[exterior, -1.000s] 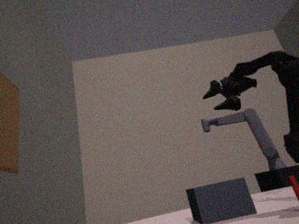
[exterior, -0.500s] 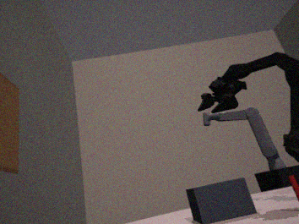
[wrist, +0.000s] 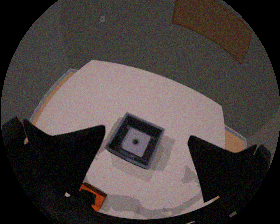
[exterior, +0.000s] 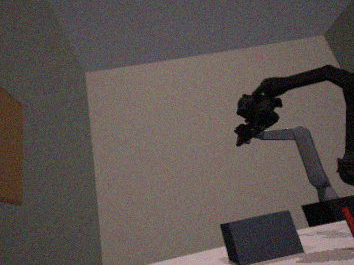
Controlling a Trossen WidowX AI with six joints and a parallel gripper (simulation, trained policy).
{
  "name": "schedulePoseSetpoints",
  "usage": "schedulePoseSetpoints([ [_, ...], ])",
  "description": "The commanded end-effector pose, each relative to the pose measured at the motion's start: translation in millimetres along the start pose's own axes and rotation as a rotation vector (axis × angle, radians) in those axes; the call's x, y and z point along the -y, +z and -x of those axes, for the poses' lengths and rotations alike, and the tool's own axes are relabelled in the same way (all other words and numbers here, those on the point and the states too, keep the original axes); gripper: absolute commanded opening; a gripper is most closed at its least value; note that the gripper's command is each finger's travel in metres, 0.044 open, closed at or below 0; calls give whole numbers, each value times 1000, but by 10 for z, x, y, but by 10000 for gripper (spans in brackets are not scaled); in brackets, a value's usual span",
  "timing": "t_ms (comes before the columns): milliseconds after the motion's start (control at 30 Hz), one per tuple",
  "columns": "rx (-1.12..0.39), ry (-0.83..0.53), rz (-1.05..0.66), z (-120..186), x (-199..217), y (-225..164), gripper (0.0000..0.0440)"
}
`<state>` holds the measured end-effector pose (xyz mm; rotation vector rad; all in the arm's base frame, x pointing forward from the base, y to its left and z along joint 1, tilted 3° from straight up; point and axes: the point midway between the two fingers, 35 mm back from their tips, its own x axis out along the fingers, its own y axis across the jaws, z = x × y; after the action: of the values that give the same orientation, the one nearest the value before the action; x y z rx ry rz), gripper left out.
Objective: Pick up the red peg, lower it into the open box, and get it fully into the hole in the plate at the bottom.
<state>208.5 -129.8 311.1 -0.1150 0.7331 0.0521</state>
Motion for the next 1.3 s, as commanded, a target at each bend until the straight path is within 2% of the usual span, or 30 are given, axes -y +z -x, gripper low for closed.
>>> schedulePoseSetpoints([
  [0, -77, 46, -108, -155, -145, -50, 440],
  [300, -266, 99, -331, -442, -523, -162, 440],
  [567, -456, 74, -513, -643, -889, -329, 440],
  [933, -693, -89, -704, -838, -1387, -658, 440],
  [1267, -809, -279, -787, -966, -1759, -994, 440],
])
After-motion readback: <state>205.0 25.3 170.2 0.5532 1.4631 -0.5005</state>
